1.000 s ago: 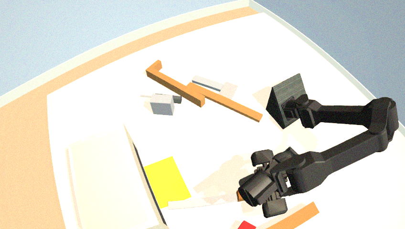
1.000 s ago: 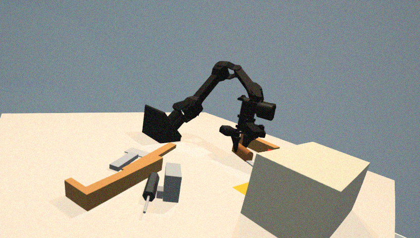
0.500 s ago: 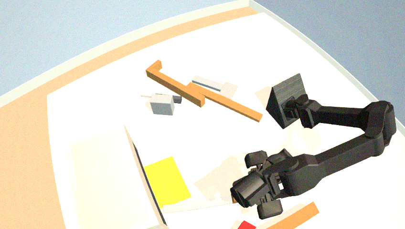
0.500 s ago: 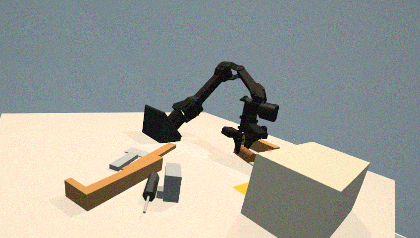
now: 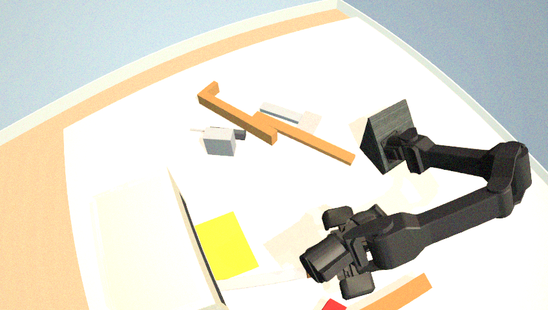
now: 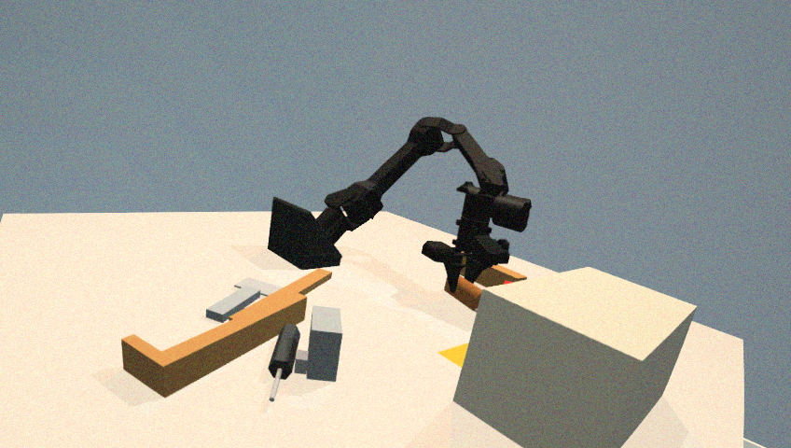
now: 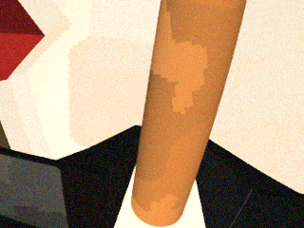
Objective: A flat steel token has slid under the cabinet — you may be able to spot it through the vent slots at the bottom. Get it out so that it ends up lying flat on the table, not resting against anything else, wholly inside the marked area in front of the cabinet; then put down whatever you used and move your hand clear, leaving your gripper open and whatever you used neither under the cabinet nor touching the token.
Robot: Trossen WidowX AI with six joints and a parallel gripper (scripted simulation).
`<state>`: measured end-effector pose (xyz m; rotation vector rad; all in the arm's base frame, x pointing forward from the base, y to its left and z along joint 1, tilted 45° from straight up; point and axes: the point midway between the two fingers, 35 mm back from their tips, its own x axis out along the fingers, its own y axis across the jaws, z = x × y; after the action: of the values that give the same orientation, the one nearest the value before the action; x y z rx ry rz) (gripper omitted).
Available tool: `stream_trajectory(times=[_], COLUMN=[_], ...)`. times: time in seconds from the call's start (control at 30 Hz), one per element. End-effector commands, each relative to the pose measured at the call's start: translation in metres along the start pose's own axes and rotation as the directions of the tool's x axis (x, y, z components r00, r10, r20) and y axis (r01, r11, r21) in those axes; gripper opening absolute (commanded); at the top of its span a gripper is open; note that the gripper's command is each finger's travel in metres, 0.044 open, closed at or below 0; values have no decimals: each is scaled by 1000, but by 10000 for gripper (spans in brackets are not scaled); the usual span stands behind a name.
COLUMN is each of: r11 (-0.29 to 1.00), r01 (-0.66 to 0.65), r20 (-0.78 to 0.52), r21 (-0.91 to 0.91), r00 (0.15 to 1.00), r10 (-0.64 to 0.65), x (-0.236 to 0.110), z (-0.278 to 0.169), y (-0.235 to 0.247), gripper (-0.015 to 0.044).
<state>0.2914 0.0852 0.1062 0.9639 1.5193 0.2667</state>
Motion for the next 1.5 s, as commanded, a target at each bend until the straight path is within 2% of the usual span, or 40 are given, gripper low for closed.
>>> stream_trajectory(times=[0.0,1.47], r11=[1000,1000], r01=[-1,-1], r20=[0,2], r21=[-5,-15], r00=[1000,1000], r10=[1,1], x=[0,-1], z=[4,58], y=[1,2], gripper=[0,0])
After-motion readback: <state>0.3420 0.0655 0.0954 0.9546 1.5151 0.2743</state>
